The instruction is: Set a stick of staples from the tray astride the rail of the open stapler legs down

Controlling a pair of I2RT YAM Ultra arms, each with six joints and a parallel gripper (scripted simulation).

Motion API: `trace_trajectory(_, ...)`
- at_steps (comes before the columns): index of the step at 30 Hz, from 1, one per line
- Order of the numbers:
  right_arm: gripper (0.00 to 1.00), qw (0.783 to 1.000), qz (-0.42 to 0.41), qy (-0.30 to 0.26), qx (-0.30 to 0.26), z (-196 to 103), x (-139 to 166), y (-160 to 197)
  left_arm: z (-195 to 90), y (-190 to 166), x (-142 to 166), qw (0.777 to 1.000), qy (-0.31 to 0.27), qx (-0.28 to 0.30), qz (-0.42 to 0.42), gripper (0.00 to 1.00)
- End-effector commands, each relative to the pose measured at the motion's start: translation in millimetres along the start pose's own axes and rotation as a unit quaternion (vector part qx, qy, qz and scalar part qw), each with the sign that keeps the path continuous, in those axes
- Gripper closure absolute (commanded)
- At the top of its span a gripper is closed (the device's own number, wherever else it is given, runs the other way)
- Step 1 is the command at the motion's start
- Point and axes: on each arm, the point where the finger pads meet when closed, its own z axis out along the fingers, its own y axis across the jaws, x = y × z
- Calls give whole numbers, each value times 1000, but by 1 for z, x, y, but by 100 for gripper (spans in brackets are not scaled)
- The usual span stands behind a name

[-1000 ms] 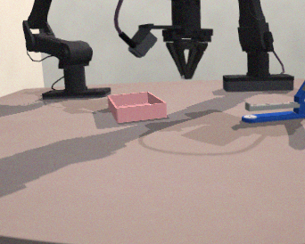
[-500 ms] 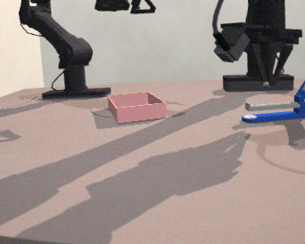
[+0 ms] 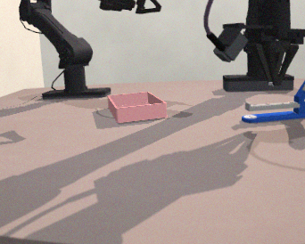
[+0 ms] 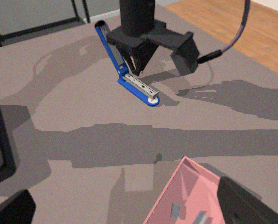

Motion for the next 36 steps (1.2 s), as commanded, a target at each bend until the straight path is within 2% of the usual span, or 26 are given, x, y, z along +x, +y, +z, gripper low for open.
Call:
trace_trajectory(1, 0, 1000, 0, -8, 3, -1, -4, 0, -4, 5, -5, 999, -3, -4, 36, 94)
trace_trajectory(8, 0, 1000, 0, -8, 2, -1, -5, 0, 2, 11, -9, 999, -11, -18, 30, 94)
trace_trajectory(11, 0, 1000, 0, -8, 2, -1, -5, 0, 12, 0, -3, 999, 0, 2, 33, 94)
trace_trajectory(20, 0, 1000, 0, -8, 2, -1, -5, 0, 6, 4, -5, 999, -5, -7, 33, 94)
trace_trajectory(25, 0, 1000, 0, -8, 2, -1, -5, 0, 24, 3, -6, 996, 1, -6, 84, 94)
trace_trajectory(36, 0, 1000, 0, -8, 2, -1, -5, 0, 18, 5, -7, 997, -1, -9, 82, 94)
